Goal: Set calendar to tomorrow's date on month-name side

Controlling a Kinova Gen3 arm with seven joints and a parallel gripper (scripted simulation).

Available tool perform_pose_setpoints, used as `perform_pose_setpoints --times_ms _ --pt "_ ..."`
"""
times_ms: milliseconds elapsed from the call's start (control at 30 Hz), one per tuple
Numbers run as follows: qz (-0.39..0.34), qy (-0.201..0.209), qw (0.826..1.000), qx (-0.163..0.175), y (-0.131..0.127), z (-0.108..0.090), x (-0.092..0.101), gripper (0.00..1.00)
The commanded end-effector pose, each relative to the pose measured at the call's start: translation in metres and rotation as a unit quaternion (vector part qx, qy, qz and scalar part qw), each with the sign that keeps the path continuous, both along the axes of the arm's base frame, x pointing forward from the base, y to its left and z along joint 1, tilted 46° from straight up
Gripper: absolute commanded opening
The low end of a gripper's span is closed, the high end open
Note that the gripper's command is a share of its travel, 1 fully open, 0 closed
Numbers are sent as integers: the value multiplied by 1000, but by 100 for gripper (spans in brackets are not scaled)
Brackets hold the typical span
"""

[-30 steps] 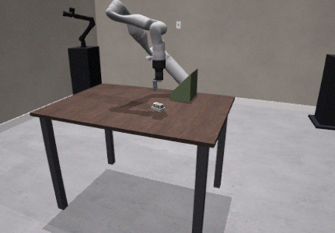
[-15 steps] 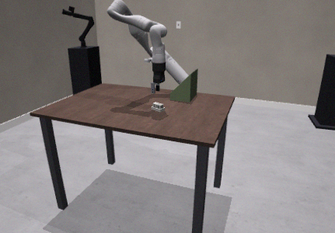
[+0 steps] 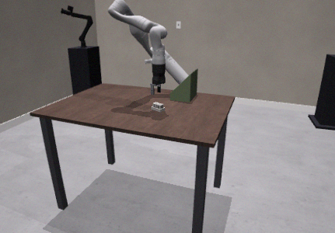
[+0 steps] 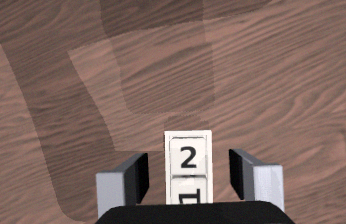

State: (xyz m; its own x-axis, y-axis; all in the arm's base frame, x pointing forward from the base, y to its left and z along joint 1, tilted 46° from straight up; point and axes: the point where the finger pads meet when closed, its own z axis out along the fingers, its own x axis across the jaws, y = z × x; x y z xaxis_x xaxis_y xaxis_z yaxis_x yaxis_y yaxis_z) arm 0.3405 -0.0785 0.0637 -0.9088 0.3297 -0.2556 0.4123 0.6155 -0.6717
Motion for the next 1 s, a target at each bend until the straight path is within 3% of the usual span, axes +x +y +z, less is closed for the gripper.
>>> perform_pose_setpoints --times_ms 0,267,300,967 --pt "-4 -5 1000 0 1 0 0 100" --pt "-9 -12 1000 -1 1 -1 1 100" --pt "-9 -12 1000 -1 1 -1 1 87" --pt "-9 -12 1000 -1 1 -1 1 87"
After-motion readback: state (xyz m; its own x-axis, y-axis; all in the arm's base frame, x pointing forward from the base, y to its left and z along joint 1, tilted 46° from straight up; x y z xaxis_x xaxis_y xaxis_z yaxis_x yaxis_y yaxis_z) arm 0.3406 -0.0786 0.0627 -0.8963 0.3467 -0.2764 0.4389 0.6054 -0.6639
